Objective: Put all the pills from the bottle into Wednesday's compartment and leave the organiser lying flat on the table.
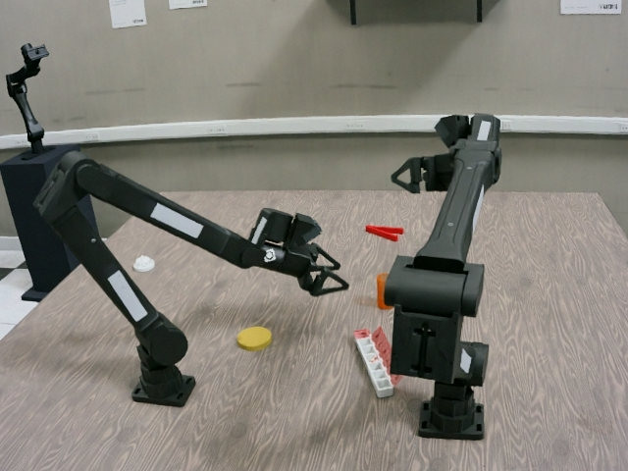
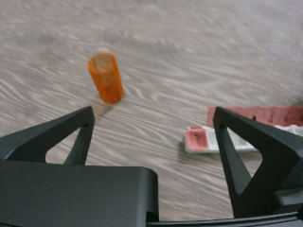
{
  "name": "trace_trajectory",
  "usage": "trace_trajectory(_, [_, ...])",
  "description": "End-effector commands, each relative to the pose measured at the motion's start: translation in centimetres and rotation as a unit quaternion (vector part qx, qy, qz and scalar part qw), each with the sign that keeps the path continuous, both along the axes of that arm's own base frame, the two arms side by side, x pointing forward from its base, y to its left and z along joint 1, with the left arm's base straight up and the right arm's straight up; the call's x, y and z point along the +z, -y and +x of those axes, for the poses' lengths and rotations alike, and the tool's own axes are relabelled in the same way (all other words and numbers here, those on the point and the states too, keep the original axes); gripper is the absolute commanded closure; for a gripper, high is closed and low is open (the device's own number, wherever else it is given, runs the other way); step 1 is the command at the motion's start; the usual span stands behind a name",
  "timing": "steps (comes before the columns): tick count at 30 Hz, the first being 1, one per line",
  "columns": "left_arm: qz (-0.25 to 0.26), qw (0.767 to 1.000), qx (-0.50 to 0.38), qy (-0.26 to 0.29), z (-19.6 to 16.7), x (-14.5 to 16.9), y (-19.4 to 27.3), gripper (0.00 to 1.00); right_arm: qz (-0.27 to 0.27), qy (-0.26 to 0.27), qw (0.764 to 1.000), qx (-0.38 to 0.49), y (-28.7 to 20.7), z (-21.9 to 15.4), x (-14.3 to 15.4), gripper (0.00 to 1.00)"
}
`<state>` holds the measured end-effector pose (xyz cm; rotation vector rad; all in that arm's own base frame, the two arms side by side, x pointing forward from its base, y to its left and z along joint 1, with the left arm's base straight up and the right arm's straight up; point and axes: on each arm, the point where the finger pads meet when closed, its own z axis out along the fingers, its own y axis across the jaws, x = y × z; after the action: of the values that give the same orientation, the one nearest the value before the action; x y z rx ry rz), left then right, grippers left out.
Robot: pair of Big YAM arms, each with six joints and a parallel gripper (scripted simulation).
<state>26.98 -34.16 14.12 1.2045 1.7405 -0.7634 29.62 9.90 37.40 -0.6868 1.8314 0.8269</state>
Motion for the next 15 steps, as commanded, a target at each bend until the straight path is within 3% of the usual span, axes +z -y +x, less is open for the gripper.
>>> trace_trajectory(1, [0.036,0.999,-0.002,-0.017,-2.1,1.7,3.1,0.00,-0.003,0.020,1.000,0.007,-0.5,0.3,3.3,0.00])
trace_trajectory(11, [0.155,0.985,-0.002,-0.072,-9.4,-1.0,7.2,0.00,-0.004,0.025,1.000,0.007,-0.5,0.3,3.5,0.00])
trace_trajectory(15, [0.173,0.982,-0.004,-0.076,-10.6,-1.3,7.8,0.00,-0.004,0.025,1.000,0.007,-0.5,0.3,3.5,0.00])
